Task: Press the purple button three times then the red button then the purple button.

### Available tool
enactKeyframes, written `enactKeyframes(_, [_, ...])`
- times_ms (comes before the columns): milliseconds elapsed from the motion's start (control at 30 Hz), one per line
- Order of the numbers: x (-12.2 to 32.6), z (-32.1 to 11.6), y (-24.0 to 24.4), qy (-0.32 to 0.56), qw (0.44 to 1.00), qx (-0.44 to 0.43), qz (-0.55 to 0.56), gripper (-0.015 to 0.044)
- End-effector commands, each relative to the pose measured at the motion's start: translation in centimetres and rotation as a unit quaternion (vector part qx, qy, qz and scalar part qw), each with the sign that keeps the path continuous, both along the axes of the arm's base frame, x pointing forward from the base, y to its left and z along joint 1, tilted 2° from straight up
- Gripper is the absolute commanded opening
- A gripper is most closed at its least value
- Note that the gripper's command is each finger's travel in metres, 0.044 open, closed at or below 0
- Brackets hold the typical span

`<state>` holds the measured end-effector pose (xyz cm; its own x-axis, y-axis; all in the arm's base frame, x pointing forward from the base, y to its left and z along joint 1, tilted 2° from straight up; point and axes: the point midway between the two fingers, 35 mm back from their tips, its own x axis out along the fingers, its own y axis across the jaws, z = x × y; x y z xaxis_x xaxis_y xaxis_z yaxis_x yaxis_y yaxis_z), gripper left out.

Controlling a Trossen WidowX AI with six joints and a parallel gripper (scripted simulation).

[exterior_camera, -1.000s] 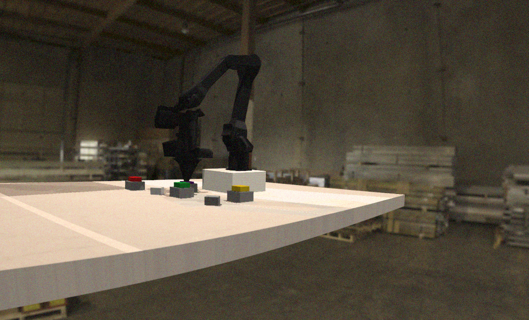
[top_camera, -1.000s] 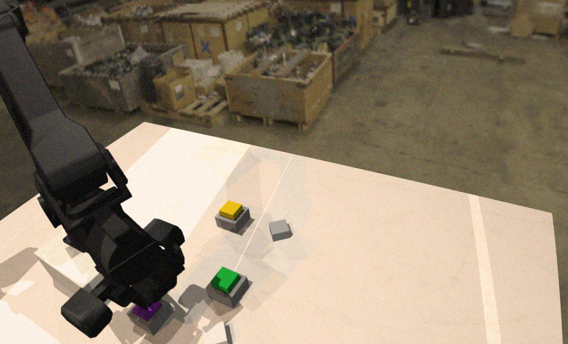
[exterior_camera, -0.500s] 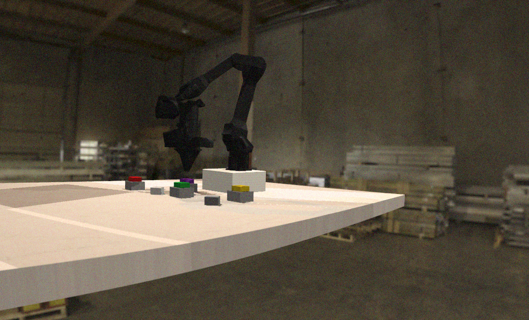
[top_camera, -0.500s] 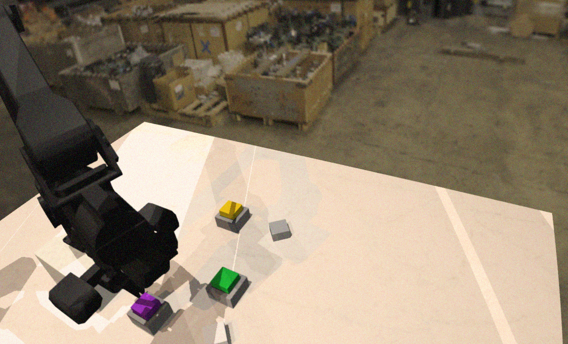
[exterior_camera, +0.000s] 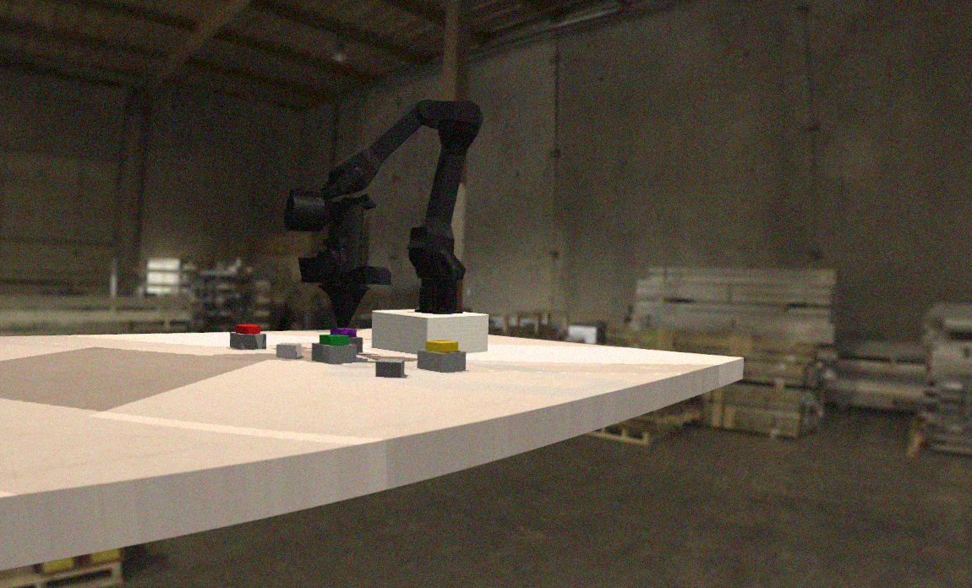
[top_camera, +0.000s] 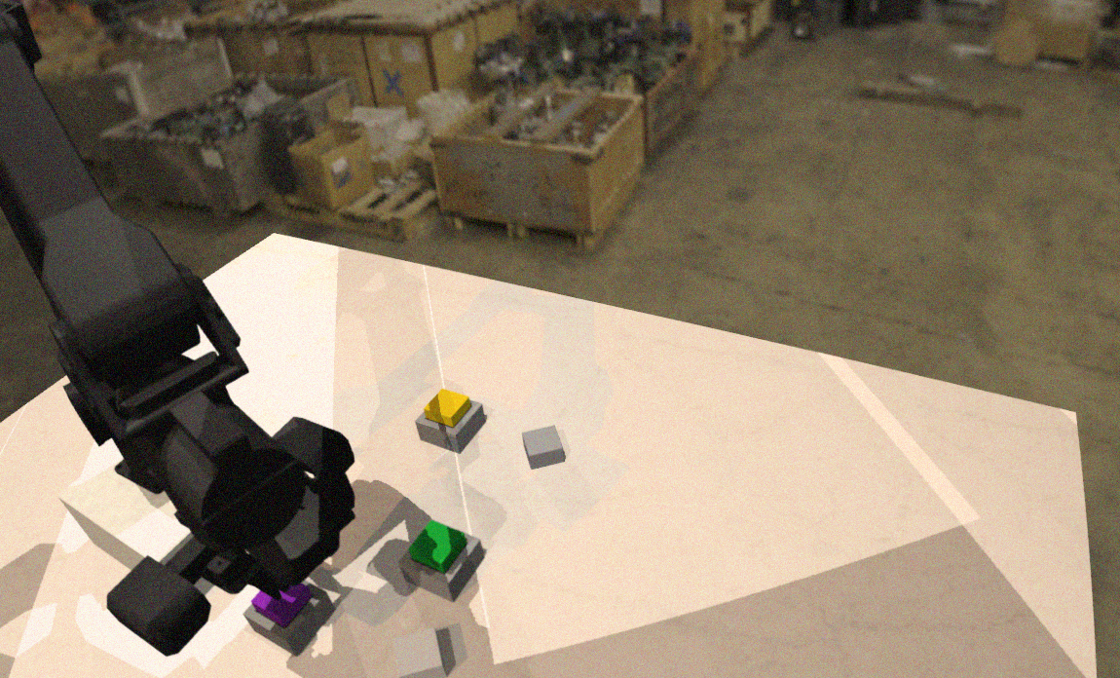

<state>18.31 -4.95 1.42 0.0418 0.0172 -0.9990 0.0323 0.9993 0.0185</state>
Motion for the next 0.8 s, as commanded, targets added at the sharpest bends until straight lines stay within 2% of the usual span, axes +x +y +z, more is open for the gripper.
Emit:
enactKeyframes(0, [-0.1,-0.6,0.0,0.002,1.000,-0.001,-0.002,0.0020])
enactKeyframes(700, [-0.1,-1.0,0.0,0.002,1.000,-0.001,-0.002,0.0020])
enactKeyframes(767, [0.0,0.1,0.0,0.000,1.000,0.000,0.000,0.0020])
